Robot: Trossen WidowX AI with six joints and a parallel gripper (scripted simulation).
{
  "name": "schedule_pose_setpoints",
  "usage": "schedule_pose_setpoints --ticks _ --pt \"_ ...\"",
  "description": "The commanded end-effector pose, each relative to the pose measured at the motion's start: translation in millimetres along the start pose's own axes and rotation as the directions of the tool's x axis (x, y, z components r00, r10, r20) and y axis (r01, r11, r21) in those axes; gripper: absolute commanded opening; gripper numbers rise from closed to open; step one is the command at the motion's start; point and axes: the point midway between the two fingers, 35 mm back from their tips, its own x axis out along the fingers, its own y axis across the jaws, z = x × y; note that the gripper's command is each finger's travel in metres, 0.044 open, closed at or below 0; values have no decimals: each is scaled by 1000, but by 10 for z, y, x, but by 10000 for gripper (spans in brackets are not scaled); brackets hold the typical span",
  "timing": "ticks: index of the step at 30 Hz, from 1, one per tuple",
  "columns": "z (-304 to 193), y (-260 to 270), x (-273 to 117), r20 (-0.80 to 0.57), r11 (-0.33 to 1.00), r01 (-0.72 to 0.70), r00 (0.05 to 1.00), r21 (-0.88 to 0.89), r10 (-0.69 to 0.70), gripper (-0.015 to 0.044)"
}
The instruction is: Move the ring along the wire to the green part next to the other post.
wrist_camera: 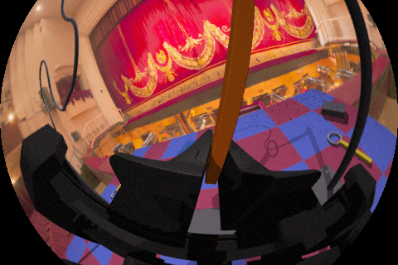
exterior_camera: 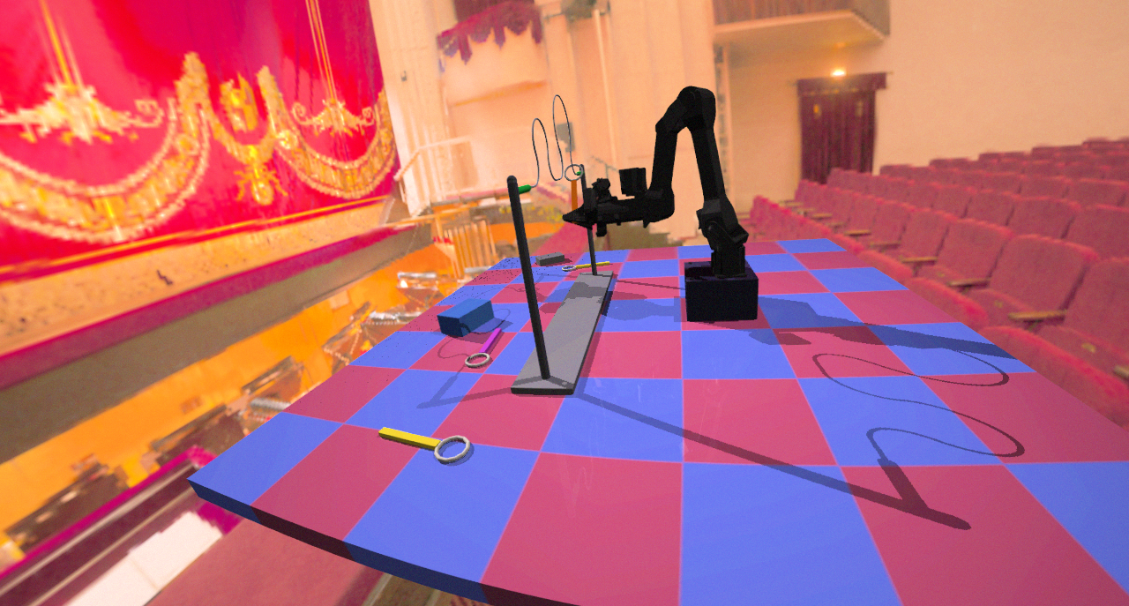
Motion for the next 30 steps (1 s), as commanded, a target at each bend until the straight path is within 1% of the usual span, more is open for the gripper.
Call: schedule_pose_setpoints --ticks 1,18,30 --pt "11 99 -47 -25 998 4 1000 65 -2 -150" --pt "136 524 -274 -199 946 2 978 325 66 -150" --pt "348 829 -474 -310 849 3 931 528 190 -150"
